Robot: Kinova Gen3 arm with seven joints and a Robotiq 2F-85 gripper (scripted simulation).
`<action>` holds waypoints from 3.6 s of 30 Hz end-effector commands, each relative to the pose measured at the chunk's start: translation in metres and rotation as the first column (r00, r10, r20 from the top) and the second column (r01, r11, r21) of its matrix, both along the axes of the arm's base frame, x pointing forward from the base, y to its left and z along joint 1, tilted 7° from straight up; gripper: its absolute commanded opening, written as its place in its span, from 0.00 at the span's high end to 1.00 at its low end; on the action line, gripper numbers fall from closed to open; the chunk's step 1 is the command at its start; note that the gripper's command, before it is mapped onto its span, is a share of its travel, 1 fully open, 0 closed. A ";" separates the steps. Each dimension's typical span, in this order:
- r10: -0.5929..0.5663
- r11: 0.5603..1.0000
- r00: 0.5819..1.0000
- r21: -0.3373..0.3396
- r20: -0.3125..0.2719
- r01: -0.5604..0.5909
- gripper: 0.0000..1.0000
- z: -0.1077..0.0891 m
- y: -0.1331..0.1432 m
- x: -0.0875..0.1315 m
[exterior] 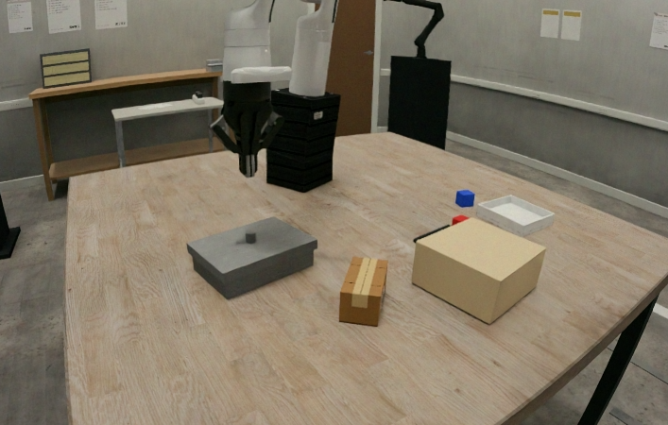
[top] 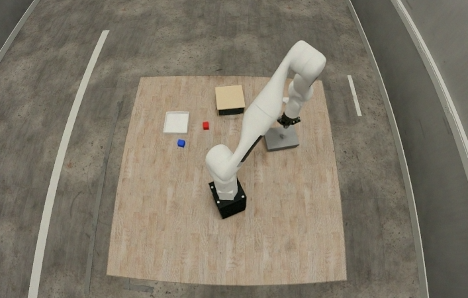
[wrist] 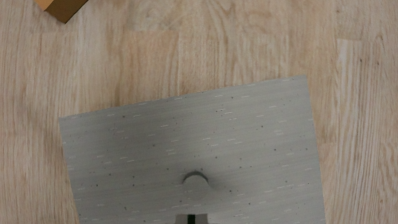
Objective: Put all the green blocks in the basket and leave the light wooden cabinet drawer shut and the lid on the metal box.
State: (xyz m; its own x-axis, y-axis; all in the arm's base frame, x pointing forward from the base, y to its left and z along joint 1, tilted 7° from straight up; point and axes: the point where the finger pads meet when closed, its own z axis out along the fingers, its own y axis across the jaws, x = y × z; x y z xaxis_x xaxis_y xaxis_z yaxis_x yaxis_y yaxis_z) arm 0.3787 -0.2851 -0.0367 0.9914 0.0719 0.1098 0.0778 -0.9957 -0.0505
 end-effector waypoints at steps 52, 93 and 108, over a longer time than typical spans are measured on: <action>0.991 -0.127 -0.117 -0.176 -0.067 -0.976 0.90 0.001 0.000 0.001; 0.989 -0.141 -0.130 -0.177 -0.070 -0.974 0.52 0.001 -0.001 0.002; 0.988 -0.148 -0.138 -0.175 -0.068 -0.973 0.52 -0.002 -0.001 0.002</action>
State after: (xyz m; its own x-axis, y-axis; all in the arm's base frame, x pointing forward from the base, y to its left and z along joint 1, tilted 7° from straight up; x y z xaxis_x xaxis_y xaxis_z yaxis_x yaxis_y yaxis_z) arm 0.3803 -0.2853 -0.0390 -0.2252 0.9739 0.0288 0.9681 0.2203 0.1190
